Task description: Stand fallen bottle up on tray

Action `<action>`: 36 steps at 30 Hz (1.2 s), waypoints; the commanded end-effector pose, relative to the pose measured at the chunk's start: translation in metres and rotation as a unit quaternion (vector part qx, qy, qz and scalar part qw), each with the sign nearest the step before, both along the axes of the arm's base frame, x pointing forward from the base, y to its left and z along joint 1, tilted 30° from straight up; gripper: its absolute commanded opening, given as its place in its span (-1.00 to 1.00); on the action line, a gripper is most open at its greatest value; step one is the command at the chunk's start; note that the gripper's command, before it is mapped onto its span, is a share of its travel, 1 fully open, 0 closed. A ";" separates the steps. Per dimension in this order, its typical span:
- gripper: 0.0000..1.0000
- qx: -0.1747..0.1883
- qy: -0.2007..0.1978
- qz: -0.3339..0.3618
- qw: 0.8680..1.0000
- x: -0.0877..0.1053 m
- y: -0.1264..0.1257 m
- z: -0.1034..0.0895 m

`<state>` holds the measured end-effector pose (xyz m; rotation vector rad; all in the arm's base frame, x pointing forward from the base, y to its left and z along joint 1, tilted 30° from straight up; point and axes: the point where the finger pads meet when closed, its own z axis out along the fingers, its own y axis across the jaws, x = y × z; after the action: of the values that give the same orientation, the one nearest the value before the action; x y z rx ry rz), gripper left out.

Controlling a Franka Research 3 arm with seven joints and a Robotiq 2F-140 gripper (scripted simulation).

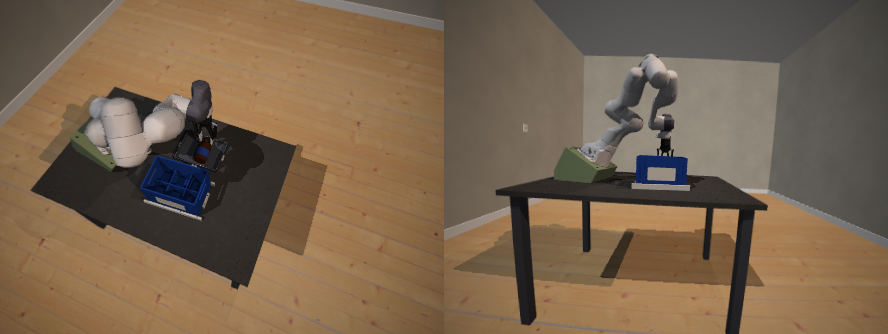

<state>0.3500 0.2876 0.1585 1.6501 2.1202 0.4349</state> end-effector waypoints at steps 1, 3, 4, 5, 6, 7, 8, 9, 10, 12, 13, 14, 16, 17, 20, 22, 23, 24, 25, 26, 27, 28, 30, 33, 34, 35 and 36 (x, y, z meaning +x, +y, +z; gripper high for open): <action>-0.24 0.007 -0.001 -0.001 1.000 0.002 0.004 -0.001; -0.24 0.007 -0.001 -0.001 1.000 0.003 0.004 -0.004; -0.24 0.007 -0.001 -0.001 1.000 0.004 0.004 -0.005; -0.24 0.007 -0.001 -0.001 1.000 0.004 0.004 -0.006; -0.24 0.007 -0.001 -0.001 1.000 0.005 0.004 -0.007; -0.24 0.007 -0.001 -0.001 1.000 0.006 0.004 -0.008; -0.24 0.007 -0.001 -0.001 1.000 0.006 0.004 -0.009; -0.24 0.007 -0.001 -0.001 1.000 0.007 0.004 -0.010; -0.24 0.007 -0.001 -0.001 1.000 0.007 0.004 -0.011; -0.24 0.007 -0.001 -0.001 1.000 0.008 0.004 -0.012; -0.24 0.007 -0.001 -0.001 1.000 0.009 0.004 -0.013; -0.24 0.007 -0.001 -0.001 1.000 0.009 0.004 -0.014; -0.24 0.007 -0.001 -0.001 1.000 0.010 0.004 -0.015; -0.24 0.007 -0.001 -0.001 1.000 0.010 0.004 -0.015; -0.24 0.007 -0.001 -0.001 1.000 0.011 0.004 -0.016; -0.24 0.007 -0.001 -0.001 1.000 0.011 0.004 -0.017; -0.24 0.007 -0.001 -0.001 1.000 0.011 0.004 -0.018; -0.24 0.007 -0.001 -0.001 1.000 0.012 0.004 -0.018; -0.24 0.007 -0.001 -0.001 1.000 0.012 0.004 -0.018; -0.24 0.007 -0.001 -0.001 1.000 0.012 0.004 -0.018; -0.24 0.007 -0.001 -0.001 1.000 0.012 0.004 -0.019; -0.24 0.007 -0.001 -0.001 1.000 0.012 0.004 -0.019; -0.24 0.007 -0.001 -0.001 1.000 0.012 0.004 -0.019; -0.24 0.007 -0.001 -0.001 1.000 0.012 0.004 -0.019; -0.24 0.007 -0.001 -0.001 1.000 0.012 0.004 -0.019; -0.24 0.007 -0.001 -0.001 1.000 0.012 0.004 -0.019; -0.24 0.007 -0.001 -0.001 1.000 0.012 0.004 -0.019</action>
<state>0.3611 0.2905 0.1393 1.6502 2.1239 0.4445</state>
